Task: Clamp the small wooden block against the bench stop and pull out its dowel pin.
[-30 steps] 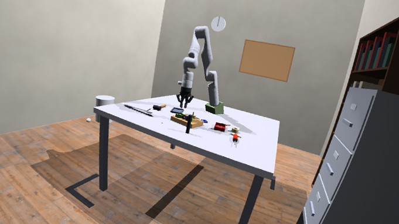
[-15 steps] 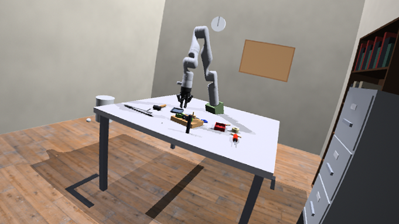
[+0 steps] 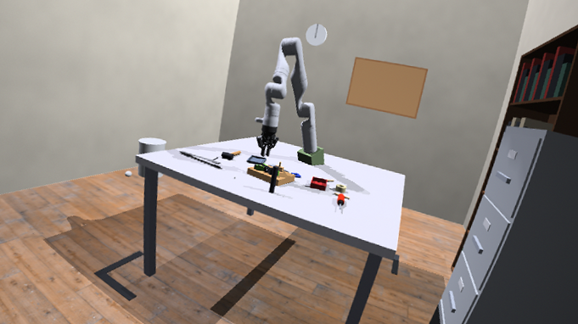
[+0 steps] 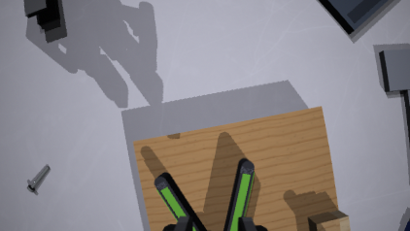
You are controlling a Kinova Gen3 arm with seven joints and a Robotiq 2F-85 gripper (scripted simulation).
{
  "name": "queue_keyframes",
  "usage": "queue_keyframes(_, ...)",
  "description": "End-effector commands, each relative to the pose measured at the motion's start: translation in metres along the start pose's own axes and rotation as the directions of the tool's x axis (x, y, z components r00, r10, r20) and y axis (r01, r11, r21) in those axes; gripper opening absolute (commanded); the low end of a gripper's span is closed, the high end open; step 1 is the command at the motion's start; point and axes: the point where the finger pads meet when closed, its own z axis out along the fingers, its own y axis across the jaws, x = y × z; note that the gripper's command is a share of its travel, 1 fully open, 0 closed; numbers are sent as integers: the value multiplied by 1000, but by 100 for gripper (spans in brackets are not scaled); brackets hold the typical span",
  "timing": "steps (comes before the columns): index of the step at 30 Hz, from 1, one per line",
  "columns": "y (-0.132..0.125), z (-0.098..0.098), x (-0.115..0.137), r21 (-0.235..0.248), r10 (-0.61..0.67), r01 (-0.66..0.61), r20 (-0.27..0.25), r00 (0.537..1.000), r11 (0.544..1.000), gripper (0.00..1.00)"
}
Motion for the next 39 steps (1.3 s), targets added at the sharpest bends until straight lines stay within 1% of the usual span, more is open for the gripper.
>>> queue_keyframes(1, -1, -1, 0, 2, -29, 29, 2, 1000, 1000, 34)
queue_keyframes(21, -1, -1, 0, 8, -141, 141, 3, 990, 990, 34)
queue_keyframes(39, -2, -1, 1, 10, -183, 183, 3, 983, 983, 34)
